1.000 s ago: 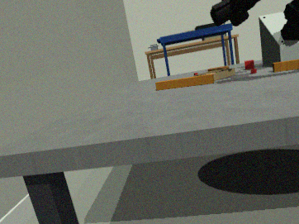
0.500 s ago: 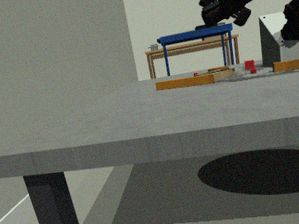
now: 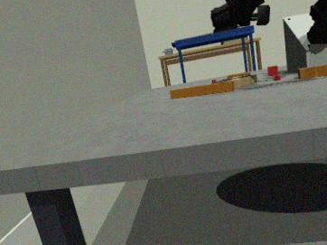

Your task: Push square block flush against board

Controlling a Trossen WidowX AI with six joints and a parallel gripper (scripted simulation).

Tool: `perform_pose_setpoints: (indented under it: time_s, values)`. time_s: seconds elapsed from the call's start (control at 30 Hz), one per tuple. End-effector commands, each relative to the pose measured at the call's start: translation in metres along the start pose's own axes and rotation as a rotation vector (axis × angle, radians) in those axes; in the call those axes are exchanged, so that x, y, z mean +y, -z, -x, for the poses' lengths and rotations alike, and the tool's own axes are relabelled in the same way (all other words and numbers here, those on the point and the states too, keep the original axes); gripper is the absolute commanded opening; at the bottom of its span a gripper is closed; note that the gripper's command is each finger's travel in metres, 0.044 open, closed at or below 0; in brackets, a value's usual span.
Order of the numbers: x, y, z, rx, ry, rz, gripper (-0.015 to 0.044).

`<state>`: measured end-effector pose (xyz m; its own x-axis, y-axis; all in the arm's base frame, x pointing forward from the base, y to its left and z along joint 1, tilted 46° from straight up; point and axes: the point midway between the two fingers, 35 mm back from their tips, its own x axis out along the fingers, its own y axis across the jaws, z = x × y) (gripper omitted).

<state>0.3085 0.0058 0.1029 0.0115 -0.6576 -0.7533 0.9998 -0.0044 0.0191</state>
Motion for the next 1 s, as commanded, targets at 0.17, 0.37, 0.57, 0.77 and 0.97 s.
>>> perform_pose_setpoints:
  time_s: [0.17, 0.37, 0.57, 0.77, 0.97]
  values:
    - [0.007, 0.020, -0.008, 0.115, 0.049, 0.265, 0.0000]
    - [0.011, 0.032, -0.013, 0.203, 0.060, 0.448, 0.0000]
    - [0.016, 0.044, -0.017, 0.295, 0.053, 0.628, 0.0000]
    - [0.022, 0.056, -0.020, 0.389, 0.025, 0.805, 0.0000]
    - [0.028, 0.068, -0.023, 0.483, -0.022, 0.979, 0.0000]
